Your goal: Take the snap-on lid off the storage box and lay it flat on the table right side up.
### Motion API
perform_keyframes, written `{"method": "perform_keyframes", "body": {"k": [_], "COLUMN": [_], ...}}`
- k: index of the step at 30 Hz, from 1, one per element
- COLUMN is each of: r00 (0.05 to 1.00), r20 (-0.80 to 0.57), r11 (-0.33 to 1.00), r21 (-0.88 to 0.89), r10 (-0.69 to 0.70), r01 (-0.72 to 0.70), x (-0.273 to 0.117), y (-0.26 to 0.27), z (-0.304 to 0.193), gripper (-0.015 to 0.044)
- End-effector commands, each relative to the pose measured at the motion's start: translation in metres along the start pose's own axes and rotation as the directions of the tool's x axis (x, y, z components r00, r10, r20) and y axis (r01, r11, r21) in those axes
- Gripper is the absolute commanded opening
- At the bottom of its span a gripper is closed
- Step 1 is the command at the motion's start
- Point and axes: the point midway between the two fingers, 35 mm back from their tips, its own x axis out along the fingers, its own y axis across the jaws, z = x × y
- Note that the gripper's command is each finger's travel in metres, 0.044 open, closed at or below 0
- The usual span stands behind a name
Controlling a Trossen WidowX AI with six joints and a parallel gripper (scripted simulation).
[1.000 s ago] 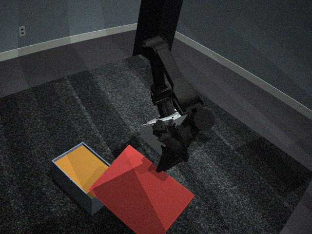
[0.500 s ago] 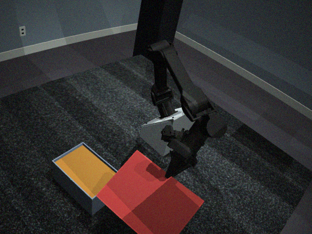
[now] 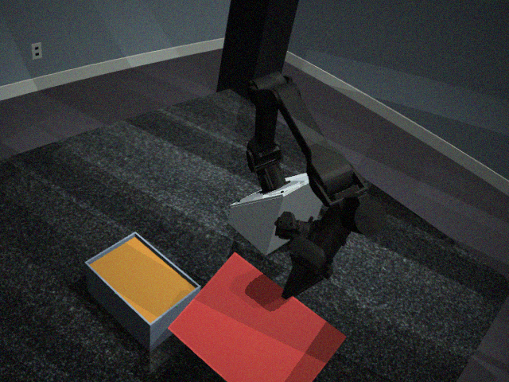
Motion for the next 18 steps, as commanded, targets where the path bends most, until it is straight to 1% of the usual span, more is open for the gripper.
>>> {"method": "perform_keyframes", "body": {"k": [1, 18], "r00": [1.000, 1.000], "r20": [0.005, 0.006], "r11": [1.000, 1.000], "r21": [0.009, 0.009], "r10": [0.006, 0.007], "r01": [-0.006, -0.007], "x": [0.001, 0.012], "y": [0.000, -0.013], "z": [0.001, 0.004], "gripper": [0.0000, 0.0000]}}
